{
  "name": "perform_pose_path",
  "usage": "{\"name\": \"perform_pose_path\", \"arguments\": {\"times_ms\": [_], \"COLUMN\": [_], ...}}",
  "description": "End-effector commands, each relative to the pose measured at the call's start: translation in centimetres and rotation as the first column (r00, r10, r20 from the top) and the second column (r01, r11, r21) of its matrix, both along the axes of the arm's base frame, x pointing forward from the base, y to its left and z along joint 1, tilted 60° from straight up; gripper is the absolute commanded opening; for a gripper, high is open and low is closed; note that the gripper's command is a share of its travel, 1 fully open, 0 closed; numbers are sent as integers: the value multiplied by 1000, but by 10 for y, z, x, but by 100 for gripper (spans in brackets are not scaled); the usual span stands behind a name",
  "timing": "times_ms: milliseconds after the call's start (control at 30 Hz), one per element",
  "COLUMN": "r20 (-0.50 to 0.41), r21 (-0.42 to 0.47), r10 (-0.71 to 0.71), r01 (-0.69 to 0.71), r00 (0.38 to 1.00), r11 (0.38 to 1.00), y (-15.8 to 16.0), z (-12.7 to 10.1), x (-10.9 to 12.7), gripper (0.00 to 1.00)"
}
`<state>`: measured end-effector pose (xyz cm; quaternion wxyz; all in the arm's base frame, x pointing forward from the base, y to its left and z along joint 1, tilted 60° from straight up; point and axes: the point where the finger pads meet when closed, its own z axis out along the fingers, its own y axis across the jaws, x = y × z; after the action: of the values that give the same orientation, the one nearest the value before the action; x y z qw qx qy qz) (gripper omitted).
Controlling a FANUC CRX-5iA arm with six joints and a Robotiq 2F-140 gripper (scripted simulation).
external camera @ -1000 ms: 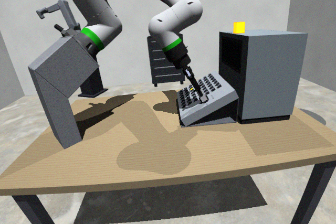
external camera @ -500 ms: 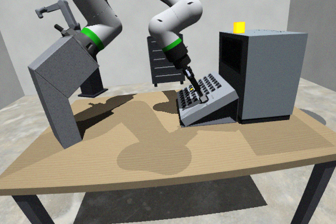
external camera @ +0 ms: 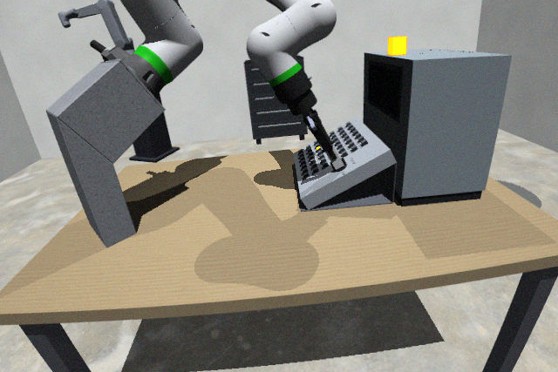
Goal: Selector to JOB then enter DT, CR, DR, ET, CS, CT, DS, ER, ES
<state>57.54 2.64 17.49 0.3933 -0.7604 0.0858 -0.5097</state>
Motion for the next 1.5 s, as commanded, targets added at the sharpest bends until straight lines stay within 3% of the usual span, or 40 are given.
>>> {"name": "perform_pose_path", "arguments": {"times_ms": [0,433,500,633,1000,1067,1467], "r20": [-17,-176,-176,-241,-422,-422,-567], "r21": [28,273,273,364,592,592,729], "r10": [-6,-32,-32,-31,13,13,114], "r01": [6,80,80,120,264,264,433], "r00": [1000,984,984,970,907,907,816], "r11": [1000,959,959,924,762,762,530], "y": [0,0,0,0,0,0,0], "z": [0,0,0,0,0,0,0], "x": [0,0,0,0,0,0,0], "gripper": [0,0,0,0,0,0,0]}}
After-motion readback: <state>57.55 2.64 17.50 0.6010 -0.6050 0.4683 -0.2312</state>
